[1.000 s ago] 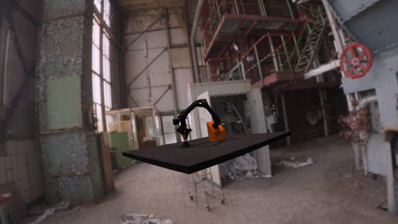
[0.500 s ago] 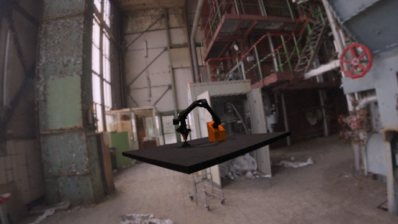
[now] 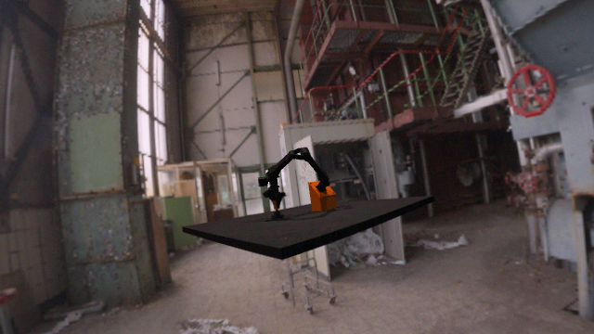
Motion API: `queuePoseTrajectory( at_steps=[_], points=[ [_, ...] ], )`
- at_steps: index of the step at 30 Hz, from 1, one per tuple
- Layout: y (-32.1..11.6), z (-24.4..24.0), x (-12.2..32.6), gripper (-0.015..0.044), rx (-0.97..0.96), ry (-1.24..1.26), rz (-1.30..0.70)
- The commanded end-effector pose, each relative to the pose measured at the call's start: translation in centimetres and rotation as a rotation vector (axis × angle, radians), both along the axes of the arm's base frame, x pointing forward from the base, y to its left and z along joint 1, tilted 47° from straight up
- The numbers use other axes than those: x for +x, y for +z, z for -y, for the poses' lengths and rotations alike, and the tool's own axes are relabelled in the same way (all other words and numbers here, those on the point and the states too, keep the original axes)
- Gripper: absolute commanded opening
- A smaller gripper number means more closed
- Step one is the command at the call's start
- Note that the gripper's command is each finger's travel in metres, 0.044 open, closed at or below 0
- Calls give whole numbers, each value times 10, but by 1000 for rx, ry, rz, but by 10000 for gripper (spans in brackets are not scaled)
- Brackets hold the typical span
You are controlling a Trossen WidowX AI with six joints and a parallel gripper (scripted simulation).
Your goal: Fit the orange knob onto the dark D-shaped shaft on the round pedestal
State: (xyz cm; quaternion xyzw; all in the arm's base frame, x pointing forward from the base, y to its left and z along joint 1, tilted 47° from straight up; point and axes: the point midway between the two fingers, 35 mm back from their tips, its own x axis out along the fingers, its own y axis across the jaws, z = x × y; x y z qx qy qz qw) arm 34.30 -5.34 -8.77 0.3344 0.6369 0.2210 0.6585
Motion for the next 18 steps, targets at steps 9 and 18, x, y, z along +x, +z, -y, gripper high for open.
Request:
queuePoseTrajectory(
  at_steps=[9, 18],
  points=[
    [4, 3, 2, 0, 0, -10, -8],
    [3, 3, 7, 0, 19, -149, -151]
  ],
)
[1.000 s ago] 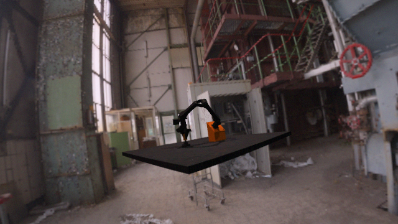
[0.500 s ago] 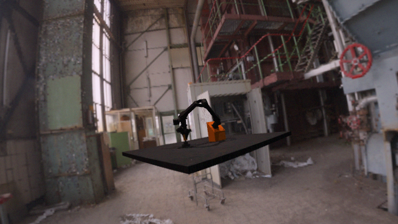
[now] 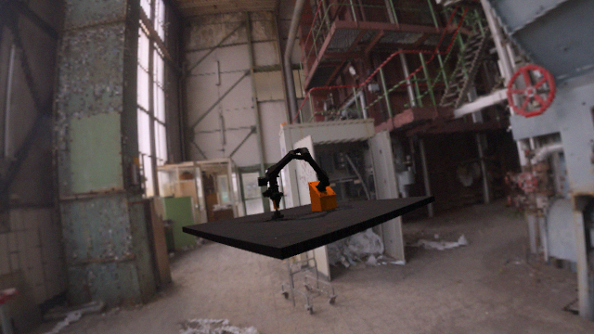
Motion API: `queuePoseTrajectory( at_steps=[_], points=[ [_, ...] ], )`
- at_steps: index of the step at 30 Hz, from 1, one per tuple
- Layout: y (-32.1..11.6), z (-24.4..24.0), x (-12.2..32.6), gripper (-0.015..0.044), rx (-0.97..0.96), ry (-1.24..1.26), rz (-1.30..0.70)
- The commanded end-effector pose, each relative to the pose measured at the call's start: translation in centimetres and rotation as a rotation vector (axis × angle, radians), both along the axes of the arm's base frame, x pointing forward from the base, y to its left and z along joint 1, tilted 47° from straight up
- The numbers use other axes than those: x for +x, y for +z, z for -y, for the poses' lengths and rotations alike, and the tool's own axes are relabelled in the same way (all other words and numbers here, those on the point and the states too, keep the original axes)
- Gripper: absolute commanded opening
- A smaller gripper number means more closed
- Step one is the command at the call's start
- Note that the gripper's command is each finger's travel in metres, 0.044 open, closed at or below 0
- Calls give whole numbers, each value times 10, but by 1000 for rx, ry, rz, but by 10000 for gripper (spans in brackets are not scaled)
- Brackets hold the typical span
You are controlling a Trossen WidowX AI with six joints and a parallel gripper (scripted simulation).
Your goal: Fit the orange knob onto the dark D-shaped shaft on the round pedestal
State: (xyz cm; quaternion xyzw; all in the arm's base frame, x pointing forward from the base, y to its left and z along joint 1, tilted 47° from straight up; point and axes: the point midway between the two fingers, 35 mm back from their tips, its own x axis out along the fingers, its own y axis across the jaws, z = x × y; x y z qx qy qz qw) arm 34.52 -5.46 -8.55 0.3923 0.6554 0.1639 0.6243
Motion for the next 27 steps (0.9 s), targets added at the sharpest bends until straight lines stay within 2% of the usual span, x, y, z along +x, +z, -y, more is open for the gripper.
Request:
queuePoseTrajectory(
  at_steps=[1, 27],
  points=[
    [1, 1, 5, 0, 0, -27, -19],
    [-2, -2, 0, 0, 0, -27, -20]
  ],
)
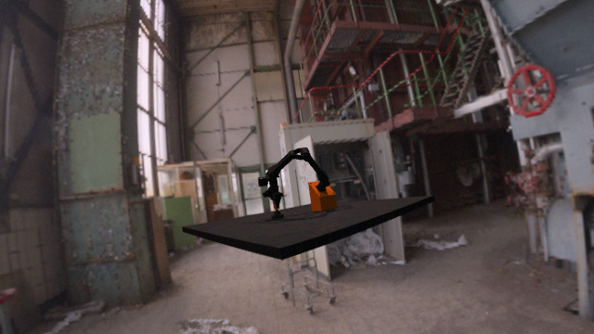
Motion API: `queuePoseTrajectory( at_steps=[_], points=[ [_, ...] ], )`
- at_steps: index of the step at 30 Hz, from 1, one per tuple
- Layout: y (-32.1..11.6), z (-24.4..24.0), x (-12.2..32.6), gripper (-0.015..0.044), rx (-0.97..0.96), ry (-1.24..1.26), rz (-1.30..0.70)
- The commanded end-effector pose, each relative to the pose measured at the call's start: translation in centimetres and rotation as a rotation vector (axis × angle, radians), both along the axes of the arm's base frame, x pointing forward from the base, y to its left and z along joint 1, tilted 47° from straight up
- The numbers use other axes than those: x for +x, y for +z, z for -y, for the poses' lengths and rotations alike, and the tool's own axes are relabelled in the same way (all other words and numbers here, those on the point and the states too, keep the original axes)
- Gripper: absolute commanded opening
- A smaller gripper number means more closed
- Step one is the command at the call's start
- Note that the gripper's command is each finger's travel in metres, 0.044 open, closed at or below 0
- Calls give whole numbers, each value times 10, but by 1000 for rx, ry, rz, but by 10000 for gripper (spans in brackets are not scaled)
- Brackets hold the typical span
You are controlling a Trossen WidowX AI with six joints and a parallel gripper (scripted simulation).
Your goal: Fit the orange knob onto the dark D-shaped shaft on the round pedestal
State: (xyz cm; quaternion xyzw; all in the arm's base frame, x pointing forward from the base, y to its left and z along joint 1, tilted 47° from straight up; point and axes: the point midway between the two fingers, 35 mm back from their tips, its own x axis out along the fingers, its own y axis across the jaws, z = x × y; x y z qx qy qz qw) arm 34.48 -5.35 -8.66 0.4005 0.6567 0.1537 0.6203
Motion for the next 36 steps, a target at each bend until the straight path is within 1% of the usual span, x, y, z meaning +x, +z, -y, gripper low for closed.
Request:
queuePoseTrajectory(
  at_steps=[1, 14, 21, 36],
  points=[
    [-1, -1, 1, 0, 0, -6, -2],
    [3, 3, 2, 0, 1, -12, -8],
    [2, 3, 5, 0, 19, -151, -152],
    [2, 2, 5, 0, 20, -151, -152]
  ],
)
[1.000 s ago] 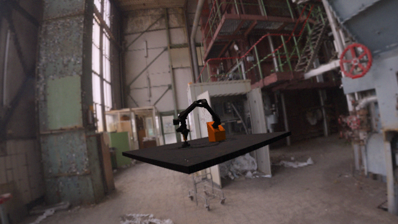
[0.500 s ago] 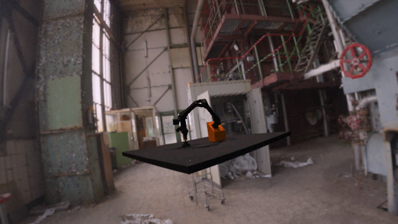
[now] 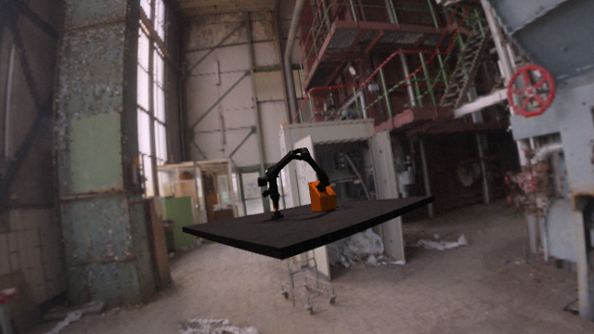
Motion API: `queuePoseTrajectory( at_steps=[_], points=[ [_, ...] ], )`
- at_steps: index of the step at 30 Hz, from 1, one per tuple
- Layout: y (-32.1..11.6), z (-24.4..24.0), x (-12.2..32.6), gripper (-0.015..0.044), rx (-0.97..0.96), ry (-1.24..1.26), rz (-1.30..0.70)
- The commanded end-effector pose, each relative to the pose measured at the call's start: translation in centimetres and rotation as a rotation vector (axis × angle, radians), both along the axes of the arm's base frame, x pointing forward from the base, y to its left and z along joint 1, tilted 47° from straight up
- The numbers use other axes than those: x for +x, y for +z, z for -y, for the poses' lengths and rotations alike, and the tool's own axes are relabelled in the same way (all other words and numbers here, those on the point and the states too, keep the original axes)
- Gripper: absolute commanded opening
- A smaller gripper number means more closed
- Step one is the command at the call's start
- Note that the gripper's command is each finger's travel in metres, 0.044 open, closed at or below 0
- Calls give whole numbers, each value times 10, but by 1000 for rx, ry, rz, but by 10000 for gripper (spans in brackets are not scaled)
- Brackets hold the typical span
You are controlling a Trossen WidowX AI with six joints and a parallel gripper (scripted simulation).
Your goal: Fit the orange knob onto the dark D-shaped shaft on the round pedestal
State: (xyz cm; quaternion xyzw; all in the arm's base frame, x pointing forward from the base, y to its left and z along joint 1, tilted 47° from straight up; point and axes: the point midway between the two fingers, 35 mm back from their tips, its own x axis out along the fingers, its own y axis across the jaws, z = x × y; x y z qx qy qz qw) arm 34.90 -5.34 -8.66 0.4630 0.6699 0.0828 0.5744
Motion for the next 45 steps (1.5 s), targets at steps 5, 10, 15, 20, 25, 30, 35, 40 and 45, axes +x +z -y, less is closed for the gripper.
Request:
queuePoseTrajectory(
  at_steps=[5, 10, 15, 20, 25, 30, 35, 40, 45],
  points=[
    [3, 3, -1, 0, 4, -23, -17],
    [3, 2, -3, 0, 20, -143, -141],
    [1, 1, -6, 0, 21, -150, -149],
    [2, 2, -6, 0, 21, -150, -149],
    [1, 2, -4, 0, 21, -150, -149],
    [2, 3, -3, 0, 21, -150, -149],
    [3, 3, 0, 0, 21, -150, -149],
    [3, 2, -1, 0, 21, -150, -149],
    [2, 2, -2, 0, 21, -150, -149]
  ],
)
